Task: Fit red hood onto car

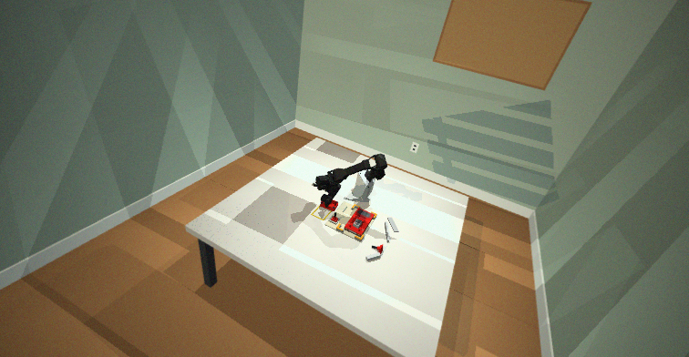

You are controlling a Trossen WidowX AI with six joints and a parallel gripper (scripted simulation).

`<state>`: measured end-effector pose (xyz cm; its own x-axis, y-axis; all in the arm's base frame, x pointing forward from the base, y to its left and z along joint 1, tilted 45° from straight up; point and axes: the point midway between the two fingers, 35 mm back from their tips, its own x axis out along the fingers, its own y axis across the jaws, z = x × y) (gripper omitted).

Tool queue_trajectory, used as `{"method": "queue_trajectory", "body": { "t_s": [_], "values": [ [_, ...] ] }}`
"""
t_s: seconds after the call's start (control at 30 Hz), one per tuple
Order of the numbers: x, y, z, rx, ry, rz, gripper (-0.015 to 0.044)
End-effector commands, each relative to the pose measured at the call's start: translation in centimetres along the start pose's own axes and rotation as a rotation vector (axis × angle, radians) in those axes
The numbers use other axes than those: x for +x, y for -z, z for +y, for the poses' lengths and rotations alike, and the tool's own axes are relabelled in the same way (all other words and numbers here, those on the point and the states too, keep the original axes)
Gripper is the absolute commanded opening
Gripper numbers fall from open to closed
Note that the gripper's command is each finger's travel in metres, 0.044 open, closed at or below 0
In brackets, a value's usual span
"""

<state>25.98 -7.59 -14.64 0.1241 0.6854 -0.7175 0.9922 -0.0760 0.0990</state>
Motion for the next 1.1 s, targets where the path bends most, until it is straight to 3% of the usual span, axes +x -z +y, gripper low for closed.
{"method": "queue_trajectory", "body": {
  "t_s": [0.0, 0.37, 0.5, 0.8, 1.07],
  "values": [
    [0.5, 0.1, -0.2, 0.007, 0.003, 0.009, 0.0440],
    [0.9, 0.1, -0.2, 0.007, 0.003, 0.009, 0.0440],
    [0.6, 0.0, 0.0, 0.000, 0.001, 0.001, 0.0335],
    [0.6, 0.0, 0.0, 0.000, 0.001, 0.001, 0.0275],
    [-0.7, 0.0, -0.1, 0.004, 0.002, 0.001, 0.0065]
  ]
}}
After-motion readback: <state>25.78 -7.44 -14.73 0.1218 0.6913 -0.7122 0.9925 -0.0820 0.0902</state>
